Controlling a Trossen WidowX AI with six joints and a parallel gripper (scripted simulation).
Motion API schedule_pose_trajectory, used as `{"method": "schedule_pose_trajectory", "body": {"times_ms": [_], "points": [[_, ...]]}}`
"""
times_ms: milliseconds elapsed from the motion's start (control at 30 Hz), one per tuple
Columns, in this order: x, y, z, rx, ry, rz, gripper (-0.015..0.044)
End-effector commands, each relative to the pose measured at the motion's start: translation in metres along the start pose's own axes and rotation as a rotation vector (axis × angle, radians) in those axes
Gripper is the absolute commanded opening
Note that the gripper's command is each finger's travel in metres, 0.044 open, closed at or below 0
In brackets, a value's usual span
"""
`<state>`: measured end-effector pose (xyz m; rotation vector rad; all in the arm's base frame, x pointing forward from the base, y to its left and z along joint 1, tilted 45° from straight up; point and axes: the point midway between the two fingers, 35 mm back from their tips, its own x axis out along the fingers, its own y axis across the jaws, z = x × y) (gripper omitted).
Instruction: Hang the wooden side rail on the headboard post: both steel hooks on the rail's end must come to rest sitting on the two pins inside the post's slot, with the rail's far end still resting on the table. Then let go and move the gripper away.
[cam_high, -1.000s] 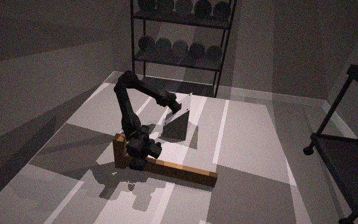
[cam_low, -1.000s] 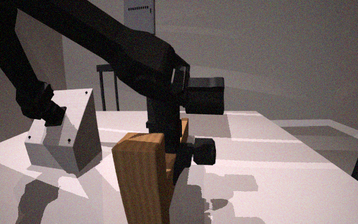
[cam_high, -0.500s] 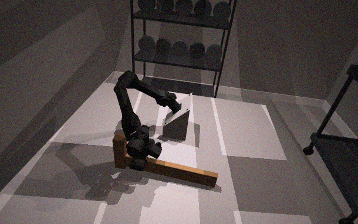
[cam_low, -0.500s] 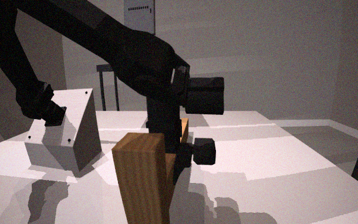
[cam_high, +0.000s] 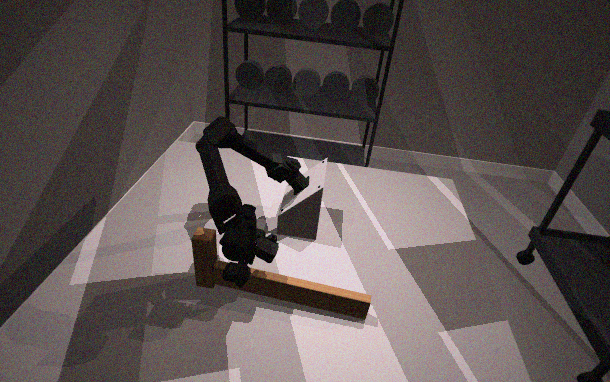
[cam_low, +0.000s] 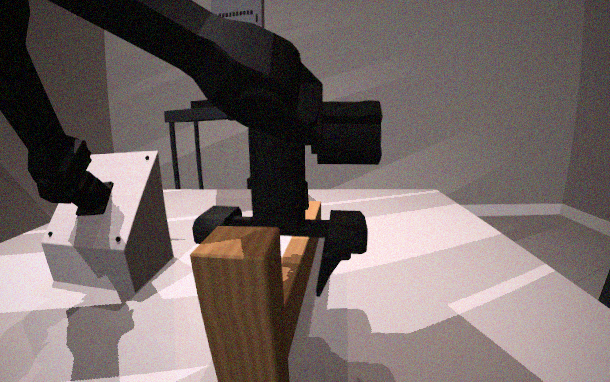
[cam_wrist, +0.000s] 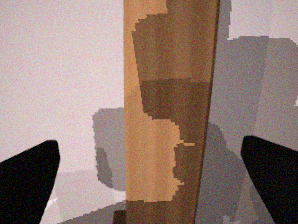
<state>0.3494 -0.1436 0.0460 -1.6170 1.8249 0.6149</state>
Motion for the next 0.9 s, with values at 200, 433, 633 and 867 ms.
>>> {"method": "schedule_pose_trajectory", "body": {"times_ms": [200,433,633,867], "points": [[-0.012,-0.002,-0.005,0.017,0.010,-0.012,0.0440],[-0.012,-0.002,0.007,0.017,0.009,-0.012,0.0440],[-0.012,-0.001,0.025,0.017,0.009,-0.012,0.0440],[-0.013,-0.001,0.022,0.013,0.006,-0.013,0.0440]]}}
